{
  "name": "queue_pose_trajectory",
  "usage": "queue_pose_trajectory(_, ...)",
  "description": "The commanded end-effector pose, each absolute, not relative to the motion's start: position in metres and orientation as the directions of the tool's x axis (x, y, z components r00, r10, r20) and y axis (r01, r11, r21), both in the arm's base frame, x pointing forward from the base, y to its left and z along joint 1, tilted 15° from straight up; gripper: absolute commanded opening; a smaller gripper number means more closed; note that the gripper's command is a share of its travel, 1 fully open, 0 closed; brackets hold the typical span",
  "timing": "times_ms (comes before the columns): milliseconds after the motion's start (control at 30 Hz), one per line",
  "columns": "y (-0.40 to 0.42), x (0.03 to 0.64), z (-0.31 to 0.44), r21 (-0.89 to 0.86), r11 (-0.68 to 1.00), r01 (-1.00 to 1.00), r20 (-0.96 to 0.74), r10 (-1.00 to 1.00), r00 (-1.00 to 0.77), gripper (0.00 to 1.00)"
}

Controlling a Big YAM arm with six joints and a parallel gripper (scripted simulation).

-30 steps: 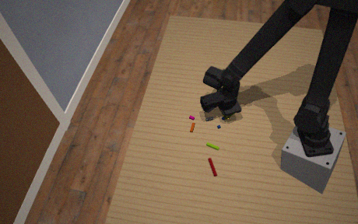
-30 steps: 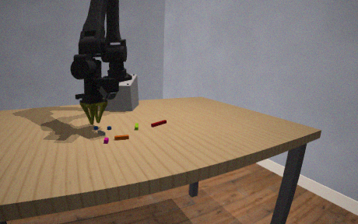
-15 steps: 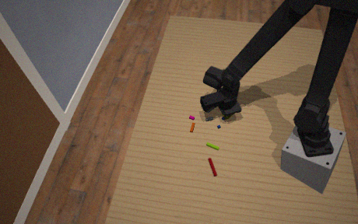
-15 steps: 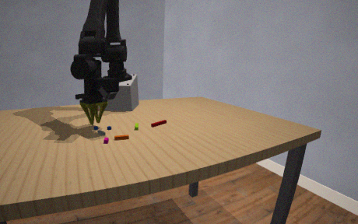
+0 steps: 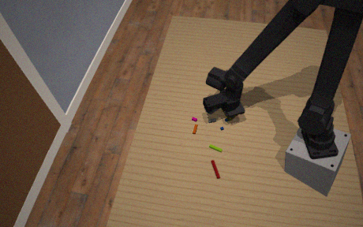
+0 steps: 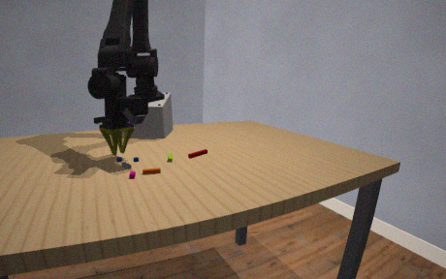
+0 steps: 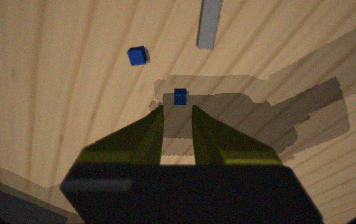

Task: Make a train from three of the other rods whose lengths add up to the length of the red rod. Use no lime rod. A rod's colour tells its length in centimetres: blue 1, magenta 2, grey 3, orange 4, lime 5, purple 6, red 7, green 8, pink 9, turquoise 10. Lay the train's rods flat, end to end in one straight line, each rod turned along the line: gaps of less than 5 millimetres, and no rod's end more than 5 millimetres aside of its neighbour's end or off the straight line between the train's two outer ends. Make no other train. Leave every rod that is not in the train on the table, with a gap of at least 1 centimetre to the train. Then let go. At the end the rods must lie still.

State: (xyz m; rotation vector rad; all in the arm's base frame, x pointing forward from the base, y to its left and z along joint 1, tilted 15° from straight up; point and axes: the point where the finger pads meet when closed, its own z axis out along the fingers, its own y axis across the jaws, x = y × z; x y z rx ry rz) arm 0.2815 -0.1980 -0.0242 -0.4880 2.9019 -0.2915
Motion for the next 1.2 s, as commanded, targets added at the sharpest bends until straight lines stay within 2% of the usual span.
queue_pose_trajectory(0,-0.2081,0.293,-0.0177,-0.234,0.926,-0.296,-0.159,-0.337,-0.928,0.24)
queue_pose_trajectory(1167,-0.2052,0.2925,-0.019,-0.228,0.927,-0.298,-0.156,-0.337,-0.929,0.24)
